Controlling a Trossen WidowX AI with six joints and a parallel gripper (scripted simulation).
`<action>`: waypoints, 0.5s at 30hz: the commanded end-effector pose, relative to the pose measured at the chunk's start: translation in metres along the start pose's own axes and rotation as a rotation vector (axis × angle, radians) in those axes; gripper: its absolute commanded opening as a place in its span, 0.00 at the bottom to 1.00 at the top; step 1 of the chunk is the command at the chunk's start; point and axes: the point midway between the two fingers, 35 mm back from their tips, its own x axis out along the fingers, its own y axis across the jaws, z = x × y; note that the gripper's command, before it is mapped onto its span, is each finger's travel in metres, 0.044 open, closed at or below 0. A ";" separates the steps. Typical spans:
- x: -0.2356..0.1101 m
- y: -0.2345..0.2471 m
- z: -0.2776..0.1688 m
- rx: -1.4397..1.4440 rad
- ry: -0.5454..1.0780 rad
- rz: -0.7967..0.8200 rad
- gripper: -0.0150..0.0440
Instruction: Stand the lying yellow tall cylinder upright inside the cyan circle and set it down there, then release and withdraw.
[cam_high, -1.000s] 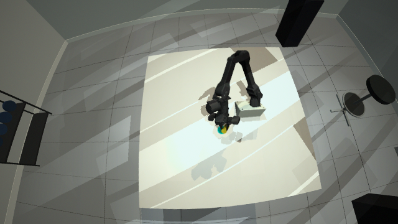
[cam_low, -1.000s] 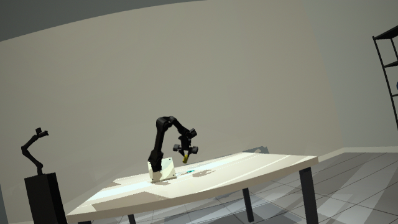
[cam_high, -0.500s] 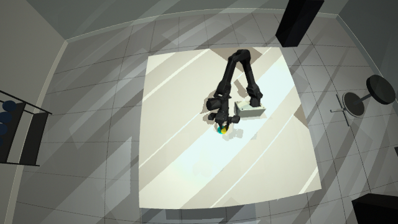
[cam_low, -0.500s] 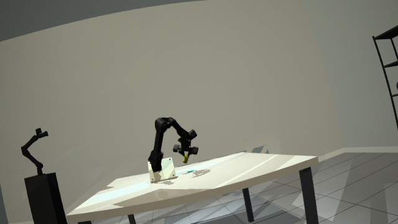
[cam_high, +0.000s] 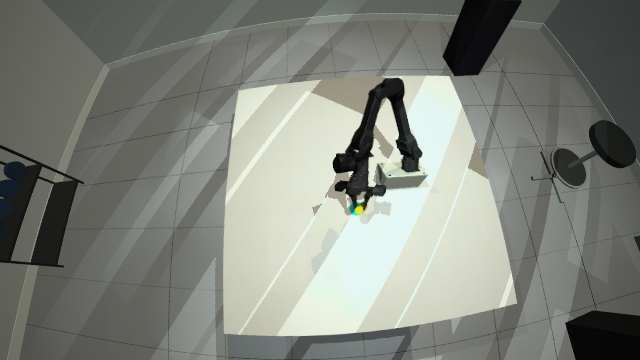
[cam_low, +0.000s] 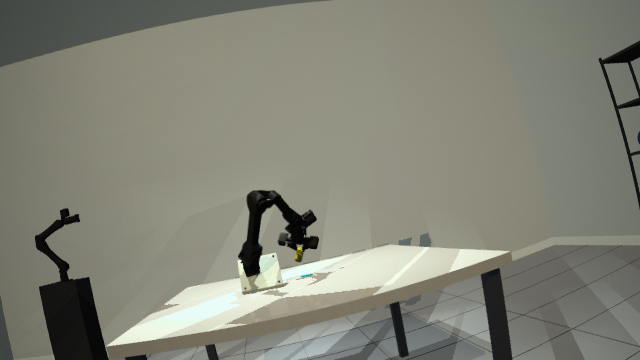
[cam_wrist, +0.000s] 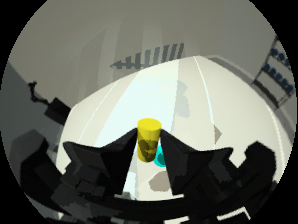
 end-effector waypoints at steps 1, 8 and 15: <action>-0.001 0.001 -0.001 -0.009 -0.032 0.004 0.43; -0.002 0.001 -0.001 -0.021 -0.084 -0.001 0.43; -0.005 0.000 -0.001 -0.034 -0.135 -0.008 0.43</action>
